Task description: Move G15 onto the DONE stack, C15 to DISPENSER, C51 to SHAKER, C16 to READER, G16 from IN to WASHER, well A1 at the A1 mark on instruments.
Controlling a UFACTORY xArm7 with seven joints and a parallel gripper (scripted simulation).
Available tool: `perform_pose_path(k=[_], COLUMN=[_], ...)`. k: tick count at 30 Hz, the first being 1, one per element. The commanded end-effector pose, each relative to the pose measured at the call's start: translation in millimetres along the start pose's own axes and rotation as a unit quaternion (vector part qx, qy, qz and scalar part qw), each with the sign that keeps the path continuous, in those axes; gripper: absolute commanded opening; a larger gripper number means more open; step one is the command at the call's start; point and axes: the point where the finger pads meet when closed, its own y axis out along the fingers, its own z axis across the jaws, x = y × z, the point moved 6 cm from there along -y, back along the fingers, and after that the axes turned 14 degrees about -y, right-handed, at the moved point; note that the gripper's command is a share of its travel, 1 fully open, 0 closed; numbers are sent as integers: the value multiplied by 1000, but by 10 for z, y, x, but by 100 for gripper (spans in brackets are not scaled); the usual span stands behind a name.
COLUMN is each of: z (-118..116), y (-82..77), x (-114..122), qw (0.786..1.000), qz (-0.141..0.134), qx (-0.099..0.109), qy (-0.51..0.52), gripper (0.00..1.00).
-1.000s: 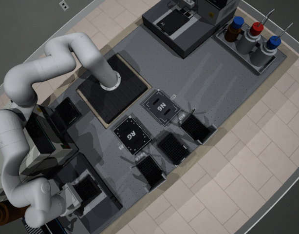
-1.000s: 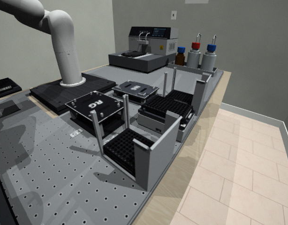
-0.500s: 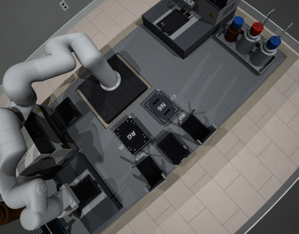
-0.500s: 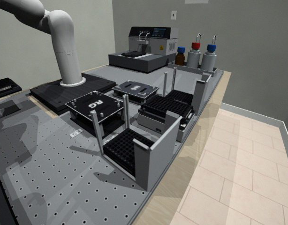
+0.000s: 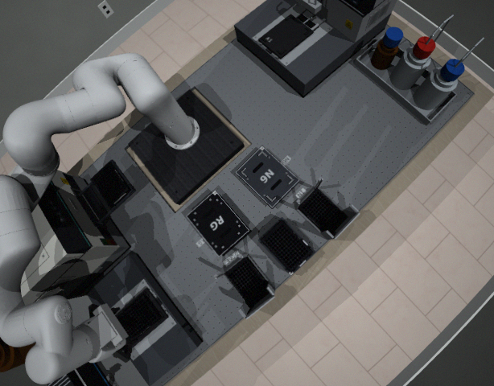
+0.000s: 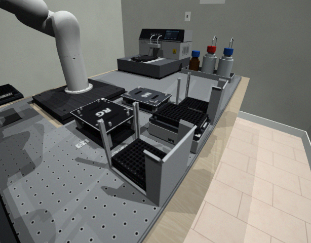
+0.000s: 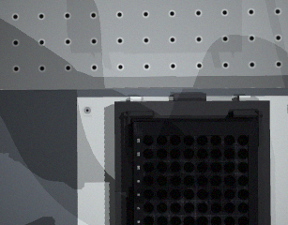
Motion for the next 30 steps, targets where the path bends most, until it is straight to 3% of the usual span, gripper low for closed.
perform_pose_path(k=[1, 30], z=[8, 7], y=[-83, -416], x=[5, 4], qw=[1000, 1000], qz=[-2, -2], qx=[1, 1], qy=[0, 0], gripper=[100, 100])
